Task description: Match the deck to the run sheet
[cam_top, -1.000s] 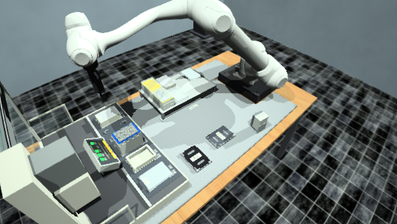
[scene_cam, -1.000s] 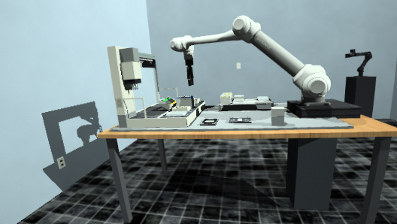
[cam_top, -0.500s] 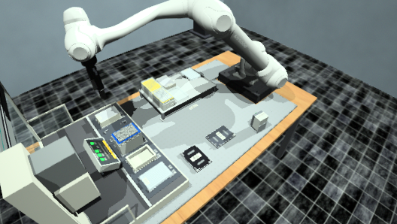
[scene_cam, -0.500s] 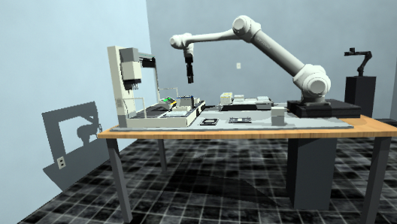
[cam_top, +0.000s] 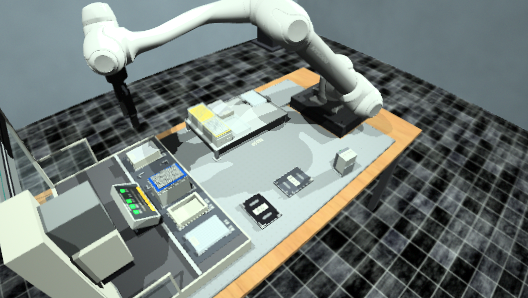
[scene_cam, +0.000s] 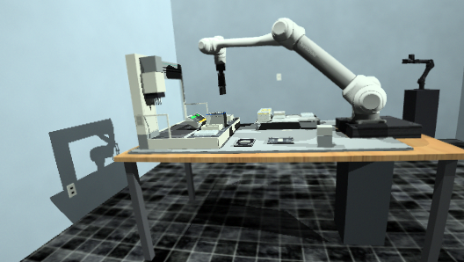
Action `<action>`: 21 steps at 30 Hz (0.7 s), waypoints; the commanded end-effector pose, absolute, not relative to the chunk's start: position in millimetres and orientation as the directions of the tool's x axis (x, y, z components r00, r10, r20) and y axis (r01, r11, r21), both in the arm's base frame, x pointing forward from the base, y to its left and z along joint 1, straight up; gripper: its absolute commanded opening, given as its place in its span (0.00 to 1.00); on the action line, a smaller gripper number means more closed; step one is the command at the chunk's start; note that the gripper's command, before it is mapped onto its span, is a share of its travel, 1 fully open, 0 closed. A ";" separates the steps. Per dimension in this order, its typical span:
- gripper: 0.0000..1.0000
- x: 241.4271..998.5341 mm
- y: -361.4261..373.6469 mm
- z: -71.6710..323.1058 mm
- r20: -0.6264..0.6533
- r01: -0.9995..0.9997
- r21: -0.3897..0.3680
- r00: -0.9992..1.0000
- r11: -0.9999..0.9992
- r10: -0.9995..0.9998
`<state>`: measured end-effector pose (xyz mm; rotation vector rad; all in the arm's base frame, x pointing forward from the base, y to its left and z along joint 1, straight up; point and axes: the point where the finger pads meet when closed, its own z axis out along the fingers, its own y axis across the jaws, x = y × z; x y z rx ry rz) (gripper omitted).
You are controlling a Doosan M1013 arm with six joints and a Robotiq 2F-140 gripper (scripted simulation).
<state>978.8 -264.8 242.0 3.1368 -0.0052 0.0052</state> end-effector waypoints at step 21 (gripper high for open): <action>0.10 934.3 -264.6 261.2 0.005 0.176 0.006 0.984 -0.984 0.176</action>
